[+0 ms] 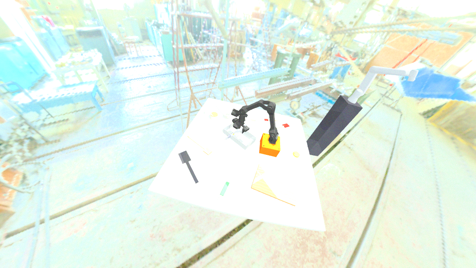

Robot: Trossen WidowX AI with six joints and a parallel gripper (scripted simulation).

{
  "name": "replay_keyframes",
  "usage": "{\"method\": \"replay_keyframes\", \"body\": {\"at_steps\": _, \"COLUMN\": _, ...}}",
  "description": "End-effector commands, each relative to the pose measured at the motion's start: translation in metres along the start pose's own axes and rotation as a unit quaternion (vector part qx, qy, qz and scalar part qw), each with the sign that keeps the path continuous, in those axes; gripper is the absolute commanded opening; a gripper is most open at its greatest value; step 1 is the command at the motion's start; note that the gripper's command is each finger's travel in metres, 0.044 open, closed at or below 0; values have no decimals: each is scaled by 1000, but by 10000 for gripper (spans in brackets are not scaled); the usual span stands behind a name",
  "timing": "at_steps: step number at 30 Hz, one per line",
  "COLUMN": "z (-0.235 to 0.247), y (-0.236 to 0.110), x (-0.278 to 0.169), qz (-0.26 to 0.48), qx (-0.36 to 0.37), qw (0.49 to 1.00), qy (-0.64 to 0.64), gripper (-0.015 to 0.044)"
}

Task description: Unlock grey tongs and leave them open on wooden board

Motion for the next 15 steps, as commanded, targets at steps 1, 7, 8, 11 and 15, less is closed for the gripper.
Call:
{"method": "replay_keyframes", "body": {"at_steps": 1, "z": 1, "y": 9, "x": 0, "qz": -2, "qx": 2, "qw": 1000, "qy": 1, "gripper": 440}}
{"method": "replay_keyframes", "body": {"at_steps": 7, "z": 1, "y": 19, "x": 0, "qz": -2, "qx": 2, "qw": 1000, "qy": 1, "gripper": 440}}
{"method": "replay_keyframes", "body": {"at_steps": 8, "z": 1, "y": 20, "x": 0, "qz": -2, "qx": 2, "qw": 1000, "qy": 1, "gripper": 440}}
{"method": "replay_keyframes", "body": {"at_steps": 11, "z": 1, "y": 25, "x": 0, "qz": -2, "qx": 2, "qw": 1000, "qy": 1, "gripper": 440}}
{"method": "replay_keyframes", "body": {"at_steps": 15, "z": 2, "y": 32, "x": 0, "qz": -2, "qx": 2, "qw": 1000, "qy": 1, "gripper": 440}}
Point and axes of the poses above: the point midway between the two fingers, 35 mm back from their tips, its own y axis out along the fingers, its own z axis across the jaws, x = y × z, the point moved 10 cm from there along -y, back along the fingers, and after that the axes turned 1 degree about y, right-handed, at the moved point
